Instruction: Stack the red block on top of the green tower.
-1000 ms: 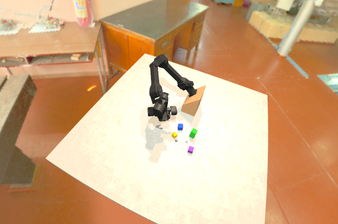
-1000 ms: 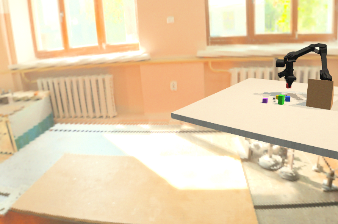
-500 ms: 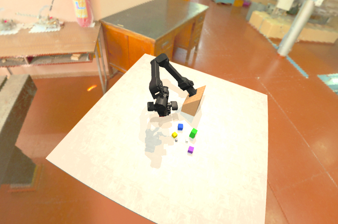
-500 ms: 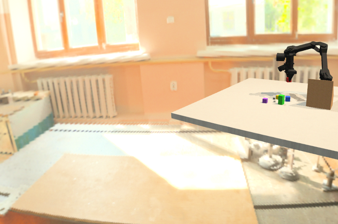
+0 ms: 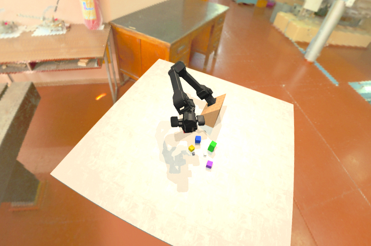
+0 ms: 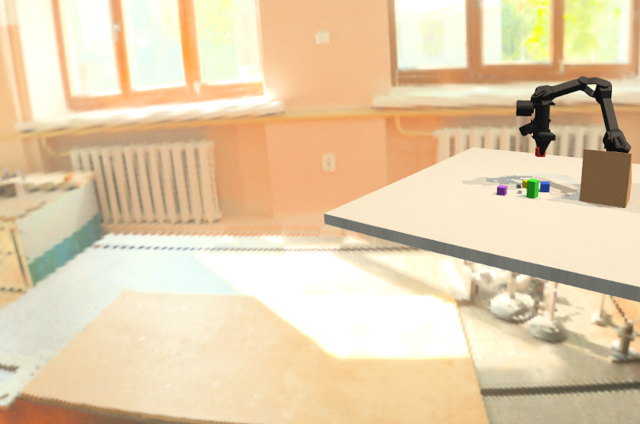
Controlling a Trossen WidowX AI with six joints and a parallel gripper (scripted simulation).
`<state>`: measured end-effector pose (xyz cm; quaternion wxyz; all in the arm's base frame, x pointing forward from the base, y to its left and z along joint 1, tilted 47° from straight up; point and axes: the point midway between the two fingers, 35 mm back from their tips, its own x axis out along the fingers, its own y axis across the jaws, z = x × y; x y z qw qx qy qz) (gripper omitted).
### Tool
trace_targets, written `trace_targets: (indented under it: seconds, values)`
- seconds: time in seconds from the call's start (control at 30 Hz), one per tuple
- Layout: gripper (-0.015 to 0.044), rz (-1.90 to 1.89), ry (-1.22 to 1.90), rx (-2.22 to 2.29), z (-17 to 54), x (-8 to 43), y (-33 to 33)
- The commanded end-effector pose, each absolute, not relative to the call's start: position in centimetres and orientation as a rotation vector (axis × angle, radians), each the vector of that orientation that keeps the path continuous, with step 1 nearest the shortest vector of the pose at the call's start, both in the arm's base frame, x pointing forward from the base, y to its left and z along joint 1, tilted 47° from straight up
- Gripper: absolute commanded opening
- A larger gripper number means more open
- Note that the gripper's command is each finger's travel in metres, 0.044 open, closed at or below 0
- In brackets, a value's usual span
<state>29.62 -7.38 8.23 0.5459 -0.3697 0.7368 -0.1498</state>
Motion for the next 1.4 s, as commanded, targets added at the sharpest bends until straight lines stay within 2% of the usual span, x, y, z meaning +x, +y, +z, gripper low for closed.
trace_targets:
  seconds: [0.0, 0.77, 1.37]
  values:
    - [0.0000, -0.349, 1.736, -0.867, 6.1, 30.5, -5.1]
    - [0.0000, -0.370, 1.742, -0.873, -4.7, 29.8, 4.8]
    - [0.0000, -0.373, 1.742, -0.875, -6.5, 29.3, 2.7]
